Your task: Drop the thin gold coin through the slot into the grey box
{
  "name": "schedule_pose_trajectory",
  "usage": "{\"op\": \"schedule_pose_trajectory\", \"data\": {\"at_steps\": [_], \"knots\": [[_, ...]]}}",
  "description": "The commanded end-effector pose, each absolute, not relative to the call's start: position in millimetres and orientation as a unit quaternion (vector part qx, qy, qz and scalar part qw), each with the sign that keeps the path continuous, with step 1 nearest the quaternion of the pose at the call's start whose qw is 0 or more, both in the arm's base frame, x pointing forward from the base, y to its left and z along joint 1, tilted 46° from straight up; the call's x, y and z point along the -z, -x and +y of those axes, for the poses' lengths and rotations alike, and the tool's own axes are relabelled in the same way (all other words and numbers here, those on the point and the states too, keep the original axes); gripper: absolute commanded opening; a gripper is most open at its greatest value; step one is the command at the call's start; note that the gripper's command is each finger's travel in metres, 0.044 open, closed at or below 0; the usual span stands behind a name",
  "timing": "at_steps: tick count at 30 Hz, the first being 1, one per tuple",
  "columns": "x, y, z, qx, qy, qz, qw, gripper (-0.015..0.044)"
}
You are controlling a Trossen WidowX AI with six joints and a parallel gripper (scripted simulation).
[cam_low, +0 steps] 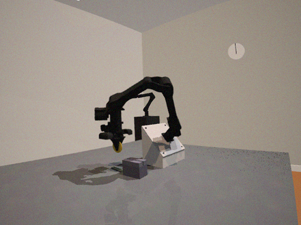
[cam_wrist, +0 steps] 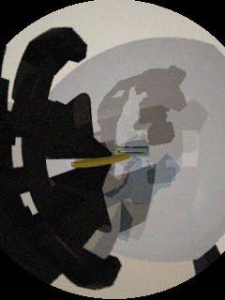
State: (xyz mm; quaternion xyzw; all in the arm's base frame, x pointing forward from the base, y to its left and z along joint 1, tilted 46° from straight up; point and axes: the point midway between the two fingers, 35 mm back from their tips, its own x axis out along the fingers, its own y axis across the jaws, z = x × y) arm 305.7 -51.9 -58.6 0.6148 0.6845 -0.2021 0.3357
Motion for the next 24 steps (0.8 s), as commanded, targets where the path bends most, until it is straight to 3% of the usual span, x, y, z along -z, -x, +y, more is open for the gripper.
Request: {"op": "schedule_pose_trajectory", "data": {"at_steps": [1,24], "knots": [[48.9,-305.9,-45.0,0.202,-0.617,0.682,0.336,0.0],[6.9,-299.6,-3.2,0.201,-0.618,0.683,0.334,0.0]]}}
